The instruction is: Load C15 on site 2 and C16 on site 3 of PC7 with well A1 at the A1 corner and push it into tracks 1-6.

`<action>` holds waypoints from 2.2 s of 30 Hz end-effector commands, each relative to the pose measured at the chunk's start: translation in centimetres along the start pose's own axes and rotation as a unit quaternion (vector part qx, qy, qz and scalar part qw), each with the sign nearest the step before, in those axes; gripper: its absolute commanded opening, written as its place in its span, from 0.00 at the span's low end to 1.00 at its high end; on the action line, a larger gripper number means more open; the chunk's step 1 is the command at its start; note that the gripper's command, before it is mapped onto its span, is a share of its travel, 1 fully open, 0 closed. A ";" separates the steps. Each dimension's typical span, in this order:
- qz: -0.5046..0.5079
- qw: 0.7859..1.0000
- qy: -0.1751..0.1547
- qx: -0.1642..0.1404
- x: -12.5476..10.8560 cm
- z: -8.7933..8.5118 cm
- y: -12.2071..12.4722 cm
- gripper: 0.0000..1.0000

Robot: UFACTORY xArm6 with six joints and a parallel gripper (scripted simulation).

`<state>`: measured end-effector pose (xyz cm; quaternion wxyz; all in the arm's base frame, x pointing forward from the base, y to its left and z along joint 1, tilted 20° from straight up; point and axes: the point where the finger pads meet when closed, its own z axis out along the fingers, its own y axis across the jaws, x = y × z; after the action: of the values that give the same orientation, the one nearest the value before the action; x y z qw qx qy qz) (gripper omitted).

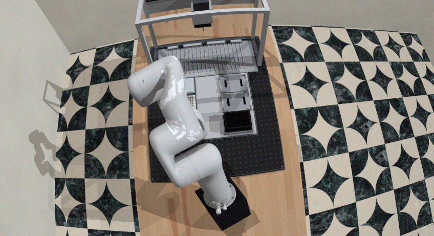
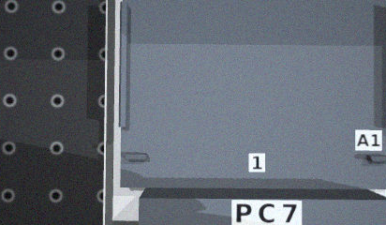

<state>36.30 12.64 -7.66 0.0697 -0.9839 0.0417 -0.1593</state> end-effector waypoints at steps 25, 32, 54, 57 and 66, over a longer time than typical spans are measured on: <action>0.000 1.000 0.001 0.000 1.0 0.4 0.0 0.82; 0.000 1.000 0.001 0.000 1.5 0.4 0.0 0.82; 0.000 1.000 0.001 0.000 3.5 0.4 0.0 0.82; 0.000 1.000 0.001 0.000 3.8 0.4 0.0 0.82; 0.000 1.000 0.001 0.000 4.5 0.4 0.0 0.82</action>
<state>40.31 12.27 -6.83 0.0694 -0.9839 0.0418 -0.1595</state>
